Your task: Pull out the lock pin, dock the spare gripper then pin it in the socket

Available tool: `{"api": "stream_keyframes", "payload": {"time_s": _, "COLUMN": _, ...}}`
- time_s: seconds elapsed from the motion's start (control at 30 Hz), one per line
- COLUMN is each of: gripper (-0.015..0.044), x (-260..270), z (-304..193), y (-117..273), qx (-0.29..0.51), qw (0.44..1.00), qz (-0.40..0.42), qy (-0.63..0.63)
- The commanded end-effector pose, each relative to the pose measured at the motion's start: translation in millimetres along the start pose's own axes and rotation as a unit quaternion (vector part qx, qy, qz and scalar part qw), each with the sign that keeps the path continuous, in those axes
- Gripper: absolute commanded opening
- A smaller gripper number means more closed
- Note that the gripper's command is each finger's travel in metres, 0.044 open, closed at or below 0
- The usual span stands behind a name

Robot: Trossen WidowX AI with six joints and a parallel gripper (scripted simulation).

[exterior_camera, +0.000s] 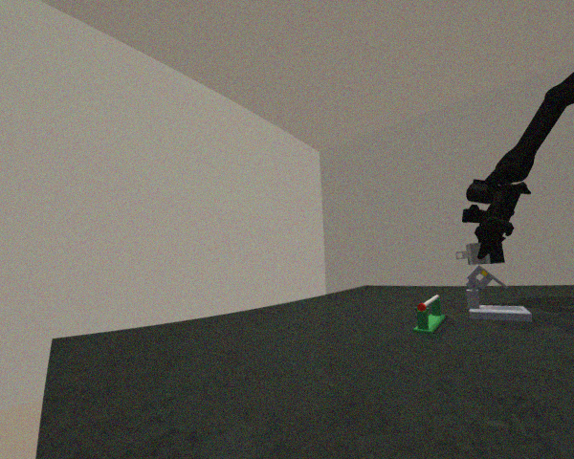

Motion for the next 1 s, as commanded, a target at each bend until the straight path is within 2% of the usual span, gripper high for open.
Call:
{"api": "stream_keyframes", "payload": {"time_s": 0.0, "gripper": 0.0000, "x": 0, "z": 0, "y": 0, "qx": 0.000, "qw": 1.000, "qz": 0.000, "qy": 0.000}}
{"api": "stream_keyframes", "payload": {"time_s": 0.17, "gripper": 0.0000, "x": 4, "z": 2, "y": -1, "qx": 0.009, "qw": 1.000, "qz": 0.007, "qy": -0.004}}
{"api": "stream_keyframes", "payload": {"time_s": 0.97, "gripper": 0.0000, "x": 65, "z": 19, "y": 4, "qx": 0.177, "qw": 0.979, "qz": 0.083, "qy": -0.055}}
Point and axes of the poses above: the point midway between the two fingers, 35 mm back from their tips, its own y axis back along the fingers, its own x axis across the jaws, z = x × y, the point moved 3 cm from there along y, back along the fingers, and after that the axes turned 14 degrees about y, right-handed, at the moved point
